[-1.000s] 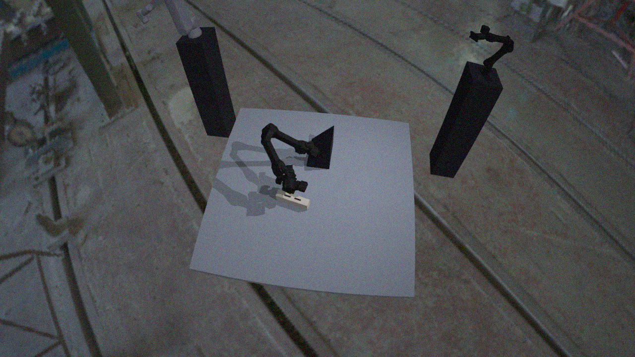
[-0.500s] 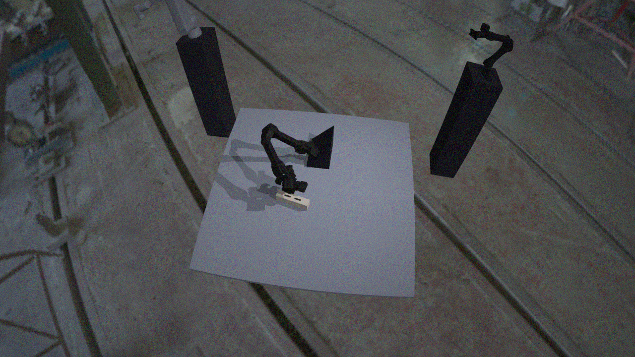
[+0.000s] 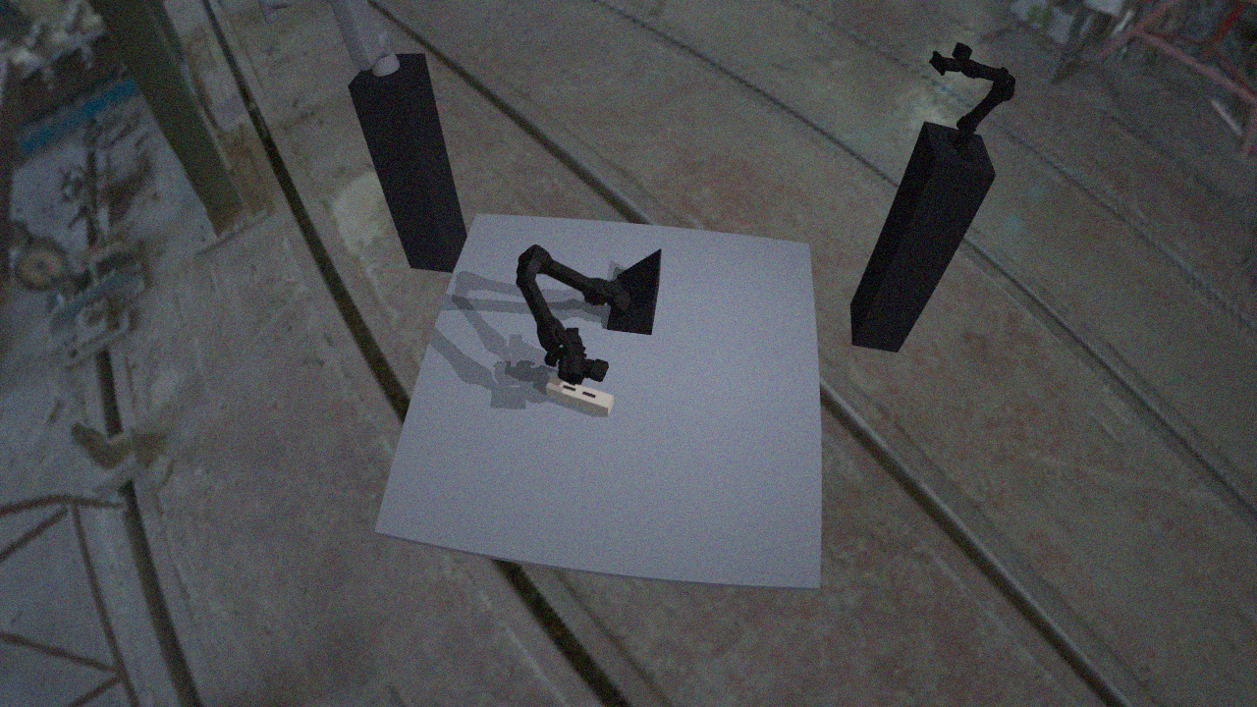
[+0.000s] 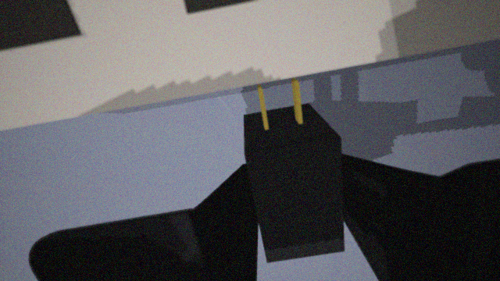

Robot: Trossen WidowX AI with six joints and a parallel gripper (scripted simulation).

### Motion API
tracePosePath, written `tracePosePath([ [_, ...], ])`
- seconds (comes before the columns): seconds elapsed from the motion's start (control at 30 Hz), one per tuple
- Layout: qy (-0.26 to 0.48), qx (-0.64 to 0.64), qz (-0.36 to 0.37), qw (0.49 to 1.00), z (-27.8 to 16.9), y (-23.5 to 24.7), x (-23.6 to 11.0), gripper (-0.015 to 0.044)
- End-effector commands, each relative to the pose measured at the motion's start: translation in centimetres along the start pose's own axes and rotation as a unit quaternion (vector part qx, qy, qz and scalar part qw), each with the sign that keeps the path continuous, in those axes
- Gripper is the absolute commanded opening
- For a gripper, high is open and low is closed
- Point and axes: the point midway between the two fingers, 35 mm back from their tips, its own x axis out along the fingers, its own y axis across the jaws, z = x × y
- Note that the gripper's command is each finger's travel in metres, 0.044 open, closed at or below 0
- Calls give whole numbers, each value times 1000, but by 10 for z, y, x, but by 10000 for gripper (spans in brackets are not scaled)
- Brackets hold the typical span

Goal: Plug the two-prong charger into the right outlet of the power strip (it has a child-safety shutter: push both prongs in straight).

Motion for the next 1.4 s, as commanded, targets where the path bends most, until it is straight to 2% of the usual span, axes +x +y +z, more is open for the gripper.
tracePosePath([
  [0.0,-1,-2,-1,1000,2,-1,-1,0],
  [1.37,-1,-2,-1,1000,7,-1,-1,0],
])
